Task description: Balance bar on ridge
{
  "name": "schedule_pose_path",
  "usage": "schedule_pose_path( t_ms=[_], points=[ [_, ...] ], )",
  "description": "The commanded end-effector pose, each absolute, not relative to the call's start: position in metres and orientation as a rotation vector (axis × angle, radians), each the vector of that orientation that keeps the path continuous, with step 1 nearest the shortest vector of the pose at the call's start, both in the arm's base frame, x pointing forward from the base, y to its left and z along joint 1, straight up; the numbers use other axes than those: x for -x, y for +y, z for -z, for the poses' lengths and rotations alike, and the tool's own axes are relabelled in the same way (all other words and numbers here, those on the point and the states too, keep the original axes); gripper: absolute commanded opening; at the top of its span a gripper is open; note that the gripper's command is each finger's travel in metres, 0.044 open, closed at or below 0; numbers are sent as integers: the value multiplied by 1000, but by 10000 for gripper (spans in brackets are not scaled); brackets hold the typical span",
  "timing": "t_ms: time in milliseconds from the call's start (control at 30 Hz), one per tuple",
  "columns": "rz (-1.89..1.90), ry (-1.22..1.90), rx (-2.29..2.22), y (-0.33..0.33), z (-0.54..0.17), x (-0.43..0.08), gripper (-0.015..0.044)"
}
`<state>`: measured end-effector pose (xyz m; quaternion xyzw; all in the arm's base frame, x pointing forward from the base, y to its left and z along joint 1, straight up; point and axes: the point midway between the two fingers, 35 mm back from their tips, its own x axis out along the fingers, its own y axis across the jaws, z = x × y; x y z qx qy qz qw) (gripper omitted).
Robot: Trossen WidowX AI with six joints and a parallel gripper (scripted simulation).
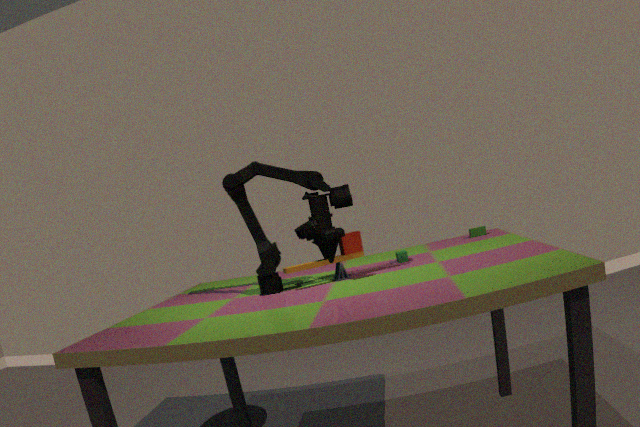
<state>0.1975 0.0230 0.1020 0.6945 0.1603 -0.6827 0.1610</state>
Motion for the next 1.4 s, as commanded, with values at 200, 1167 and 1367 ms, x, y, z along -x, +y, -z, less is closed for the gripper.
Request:
schedule_pose_path(
  t_ms=[200,1167,1367],
  points=[
    [1949,458,-1983,23,-102,-198,0],
    [1949,458,-1983,23,-102,-198,168],
    [1949,458,-1983,23,-102,-198,170]
  ],
)
